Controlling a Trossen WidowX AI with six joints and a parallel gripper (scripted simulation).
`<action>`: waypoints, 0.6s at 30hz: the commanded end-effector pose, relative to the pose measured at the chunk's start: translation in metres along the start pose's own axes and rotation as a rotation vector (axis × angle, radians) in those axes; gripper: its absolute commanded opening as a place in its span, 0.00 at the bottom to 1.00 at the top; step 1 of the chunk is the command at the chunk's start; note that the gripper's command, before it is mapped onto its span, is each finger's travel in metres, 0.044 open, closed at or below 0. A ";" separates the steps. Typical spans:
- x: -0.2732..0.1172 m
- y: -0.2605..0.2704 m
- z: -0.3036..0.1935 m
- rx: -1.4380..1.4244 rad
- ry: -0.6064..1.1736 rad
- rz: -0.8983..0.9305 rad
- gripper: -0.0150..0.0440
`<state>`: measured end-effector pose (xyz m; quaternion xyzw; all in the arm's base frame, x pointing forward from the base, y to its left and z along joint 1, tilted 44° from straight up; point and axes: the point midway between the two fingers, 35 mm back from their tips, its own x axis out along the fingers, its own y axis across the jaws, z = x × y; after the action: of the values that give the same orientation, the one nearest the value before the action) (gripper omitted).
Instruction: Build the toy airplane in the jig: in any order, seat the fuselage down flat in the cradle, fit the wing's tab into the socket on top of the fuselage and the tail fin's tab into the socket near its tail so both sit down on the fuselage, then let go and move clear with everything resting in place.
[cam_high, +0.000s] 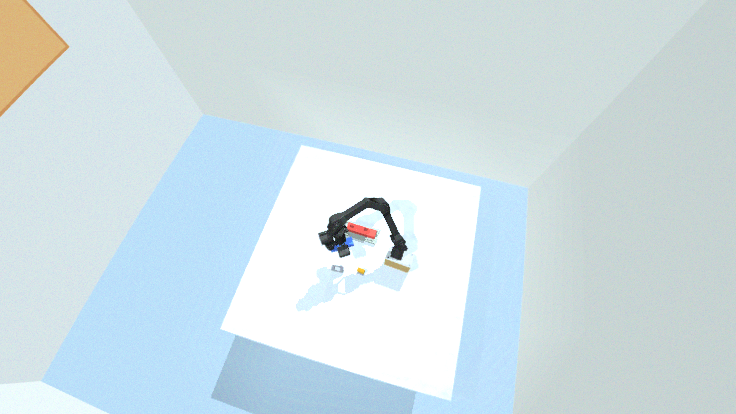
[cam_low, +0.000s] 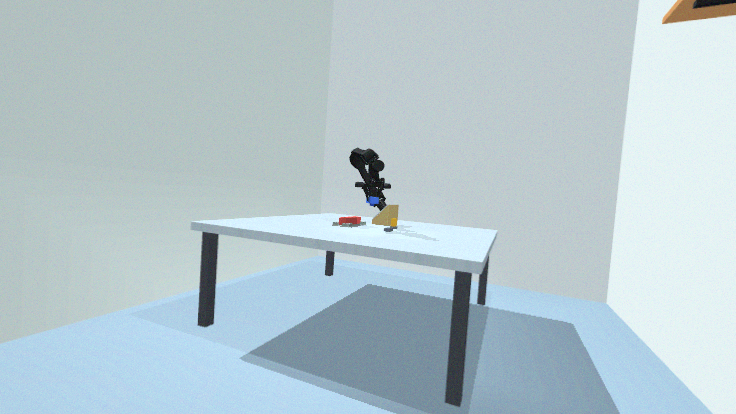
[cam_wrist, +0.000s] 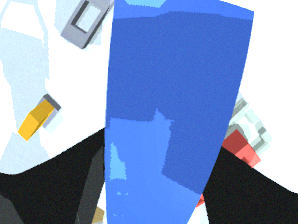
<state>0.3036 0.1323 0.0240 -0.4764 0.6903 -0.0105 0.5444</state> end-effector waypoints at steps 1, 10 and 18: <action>-0.002 -0.011 -0.011 -0.063 -0.012 -0.004 0.25; 0.003 -0.030 -0.033 -0.208 -0.012 -0.005 0.25; 0.007 -0.045 -0.055 -0.337 -0.010 -0.007 0.25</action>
<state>0.2938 0.0838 0.0569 -0.5505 0.6838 0.0902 0.4704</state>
